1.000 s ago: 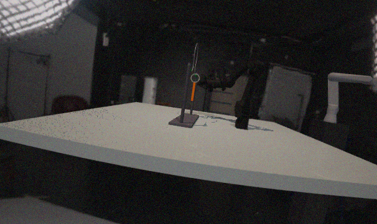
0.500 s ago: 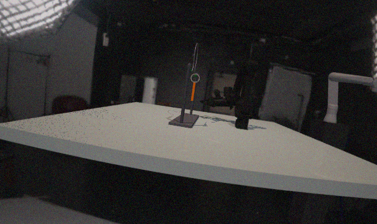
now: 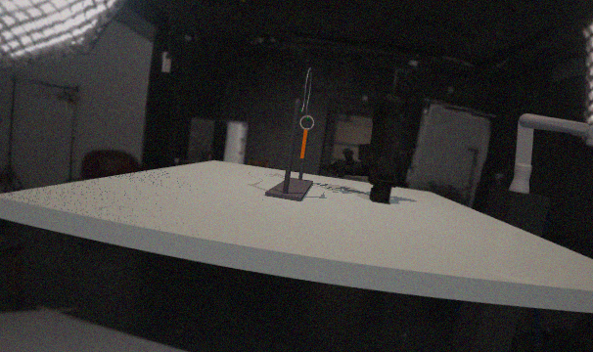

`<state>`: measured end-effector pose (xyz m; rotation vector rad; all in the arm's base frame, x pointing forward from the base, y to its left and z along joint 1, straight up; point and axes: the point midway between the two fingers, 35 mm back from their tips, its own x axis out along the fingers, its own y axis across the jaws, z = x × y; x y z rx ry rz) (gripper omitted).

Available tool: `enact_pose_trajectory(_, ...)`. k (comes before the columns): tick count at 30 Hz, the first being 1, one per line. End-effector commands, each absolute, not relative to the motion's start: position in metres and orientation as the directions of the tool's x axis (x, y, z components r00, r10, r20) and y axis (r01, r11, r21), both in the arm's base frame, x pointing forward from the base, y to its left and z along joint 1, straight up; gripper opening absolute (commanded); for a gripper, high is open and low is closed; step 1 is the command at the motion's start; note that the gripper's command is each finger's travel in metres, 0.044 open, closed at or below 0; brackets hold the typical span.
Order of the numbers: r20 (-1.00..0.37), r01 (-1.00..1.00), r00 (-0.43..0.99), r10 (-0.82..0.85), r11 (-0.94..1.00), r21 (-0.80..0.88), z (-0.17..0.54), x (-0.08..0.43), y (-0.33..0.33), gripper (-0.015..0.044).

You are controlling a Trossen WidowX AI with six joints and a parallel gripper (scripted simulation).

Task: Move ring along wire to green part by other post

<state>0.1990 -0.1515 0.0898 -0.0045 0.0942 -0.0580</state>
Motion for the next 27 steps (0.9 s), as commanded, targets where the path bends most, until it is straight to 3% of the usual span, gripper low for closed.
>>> enact_pose_trajectory(1, -0.076, 0.060, 0.995, -0.061, 0.998, -0.017, 0.100, 0.211, -0.153, 0.0160)
enact_pose_trajectory(9, 0.006, 0.067, 0.998, -0.067, 0.998, -0.011, 0.133, 0.242, -0.152, 0.0160)
enact_pose_trajectory(27, 0.010, 0.067, 0.998, -0.067, 0.998, -0.011, 0.135, 0.259, -0.155, 0.0160)
